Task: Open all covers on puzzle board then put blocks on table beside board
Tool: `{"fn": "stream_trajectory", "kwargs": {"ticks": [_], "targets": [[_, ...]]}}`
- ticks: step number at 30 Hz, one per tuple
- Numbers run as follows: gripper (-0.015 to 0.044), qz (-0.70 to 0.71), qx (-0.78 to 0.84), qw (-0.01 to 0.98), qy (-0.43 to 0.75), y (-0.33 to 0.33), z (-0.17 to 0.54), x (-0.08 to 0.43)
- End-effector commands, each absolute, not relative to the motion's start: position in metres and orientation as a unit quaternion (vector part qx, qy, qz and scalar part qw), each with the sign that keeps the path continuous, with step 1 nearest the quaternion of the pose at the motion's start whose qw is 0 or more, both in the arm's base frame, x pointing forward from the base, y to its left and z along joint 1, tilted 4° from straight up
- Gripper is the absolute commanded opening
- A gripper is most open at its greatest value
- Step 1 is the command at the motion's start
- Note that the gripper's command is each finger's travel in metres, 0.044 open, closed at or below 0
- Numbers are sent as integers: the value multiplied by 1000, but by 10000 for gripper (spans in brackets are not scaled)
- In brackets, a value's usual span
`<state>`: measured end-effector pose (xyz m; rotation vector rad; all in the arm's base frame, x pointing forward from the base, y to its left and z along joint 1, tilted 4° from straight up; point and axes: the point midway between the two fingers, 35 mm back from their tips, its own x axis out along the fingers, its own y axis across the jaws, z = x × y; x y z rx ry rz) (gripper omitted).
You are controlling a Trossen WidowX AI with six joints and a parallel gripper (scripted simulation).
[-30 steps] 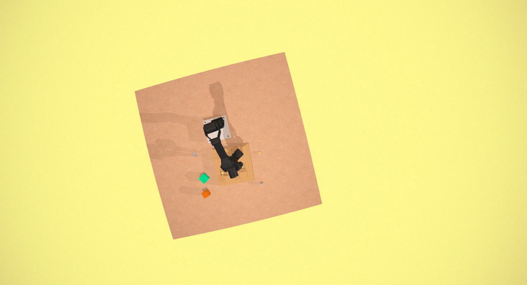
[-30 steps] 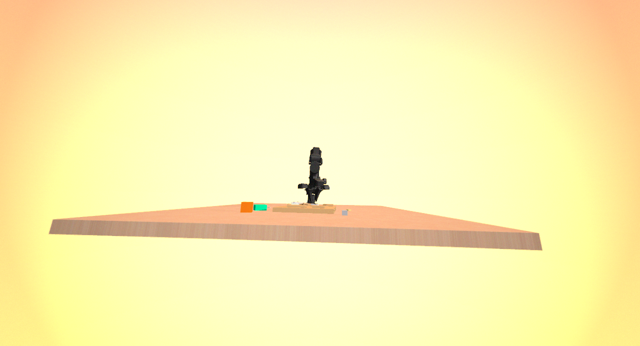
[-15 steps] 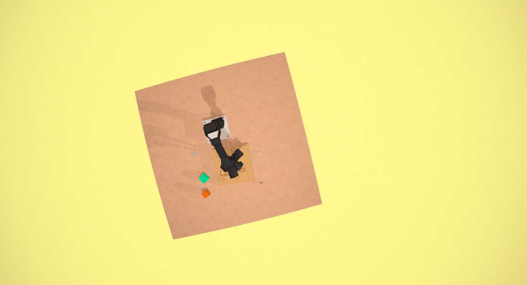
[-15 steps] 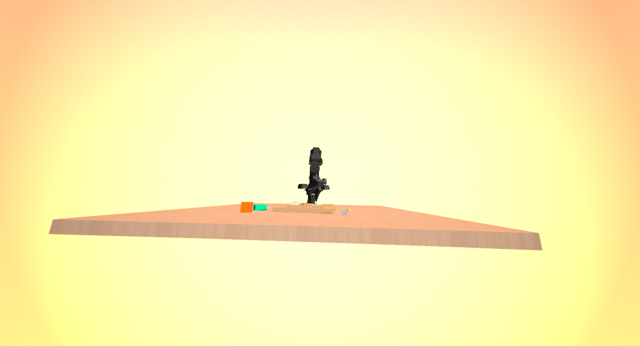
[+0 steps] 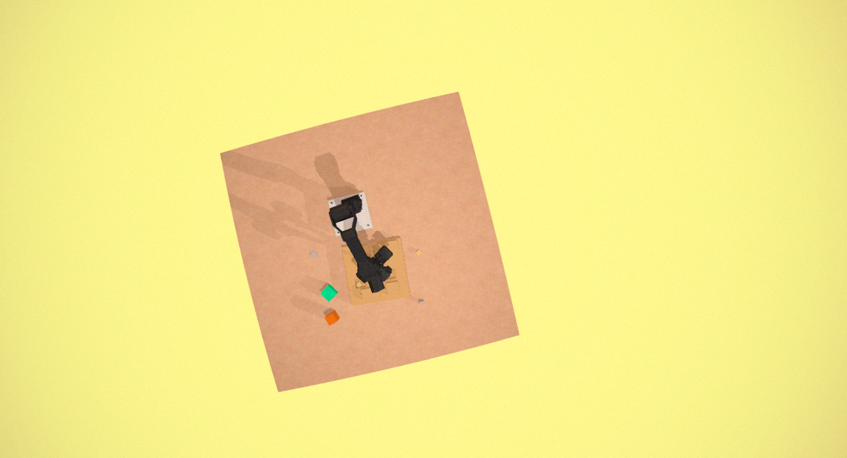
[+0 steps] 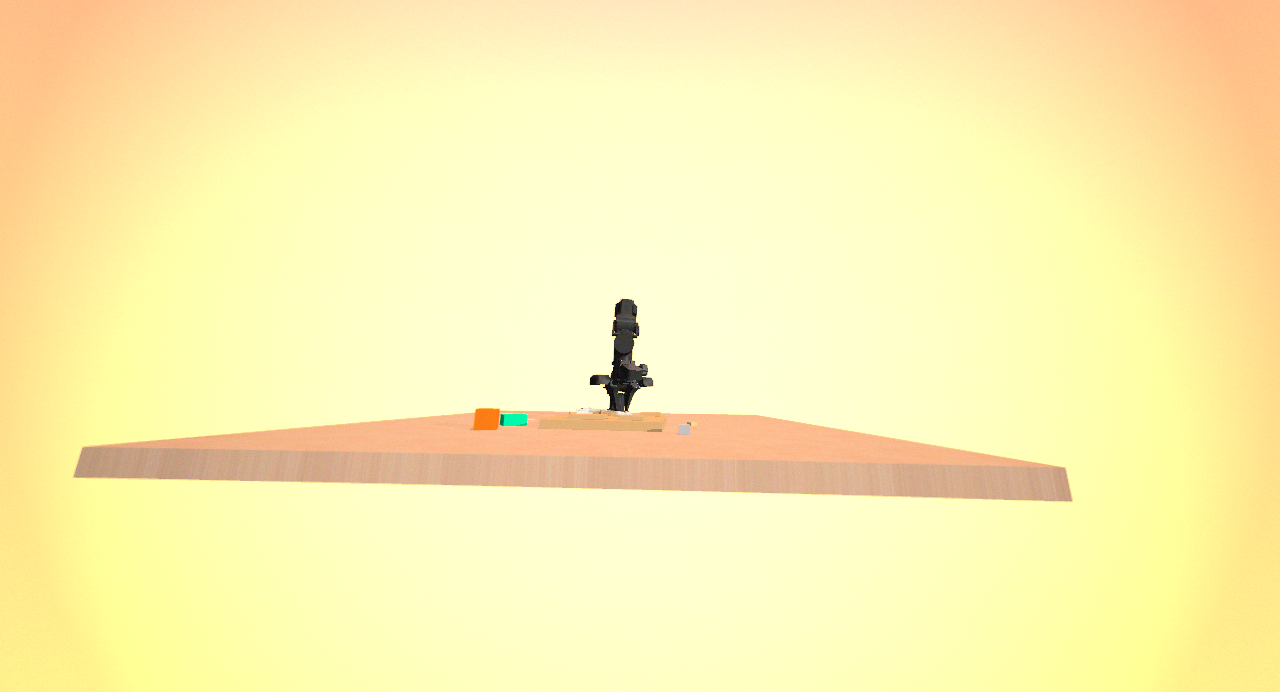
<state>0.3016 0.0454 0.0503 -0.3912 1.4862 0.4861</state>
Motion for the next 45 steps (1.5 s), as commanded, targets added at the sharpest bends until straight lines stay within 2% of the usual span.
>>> {"fn": "stream_trajectory", "kwargs": {"ticks": [1,35,45], "targets": [[144,217,-172,689,670,46,43,299],[144,217,-172,689,670,47,27,299],[80,218,-175,691,667,47,30,301]]}}
